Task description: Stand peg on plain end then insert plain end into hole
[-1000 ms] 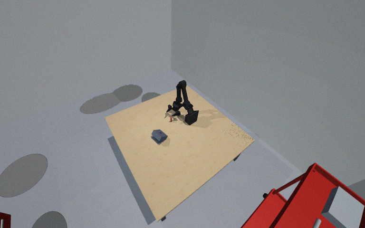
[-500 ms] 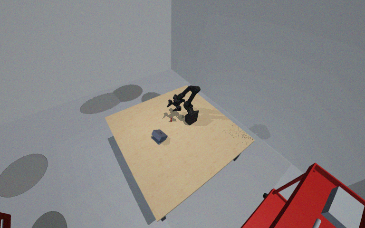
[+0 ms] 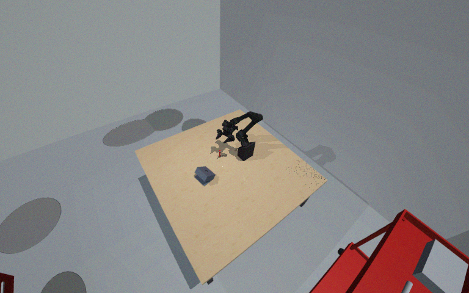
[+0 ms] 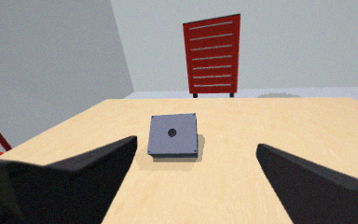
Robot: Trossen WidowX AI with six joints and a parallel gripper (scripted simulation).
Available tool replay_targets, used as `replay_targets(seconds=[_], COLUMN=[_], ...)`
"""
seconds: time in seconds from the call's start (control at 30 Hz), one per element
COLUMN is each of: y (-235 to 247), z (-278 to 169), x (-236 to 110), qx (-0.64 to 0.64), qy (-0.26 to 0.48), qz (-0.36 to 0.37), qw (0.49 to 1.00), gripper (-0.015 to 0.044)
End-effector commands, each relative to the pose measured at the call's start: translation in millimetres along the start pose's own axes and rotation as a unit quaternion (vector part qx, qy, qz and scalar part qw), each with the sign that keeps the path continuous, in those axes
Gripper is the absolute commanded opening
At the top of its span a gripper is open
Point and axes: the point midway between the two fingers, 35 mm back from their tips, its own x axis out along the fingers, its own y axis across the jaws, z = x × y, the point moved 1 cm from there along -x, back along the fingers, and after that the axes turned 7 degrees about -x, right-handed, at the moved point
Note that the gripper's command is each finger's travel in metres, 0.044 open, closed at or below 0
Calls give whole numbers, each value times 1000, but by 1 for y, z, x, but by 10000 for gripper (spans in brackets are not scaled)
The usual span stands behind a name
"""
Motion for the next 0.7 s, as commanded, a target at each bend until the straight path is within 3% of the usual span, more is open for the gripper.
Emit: replay_targets(seconds=[0.0, 0.67], y=[2, 23], z=[-6, -44], x=[4, 16], qx=[45, 187], qy=[36, 286], qz=[29, 160], qw=[998, 926], gripper=[440, 440])
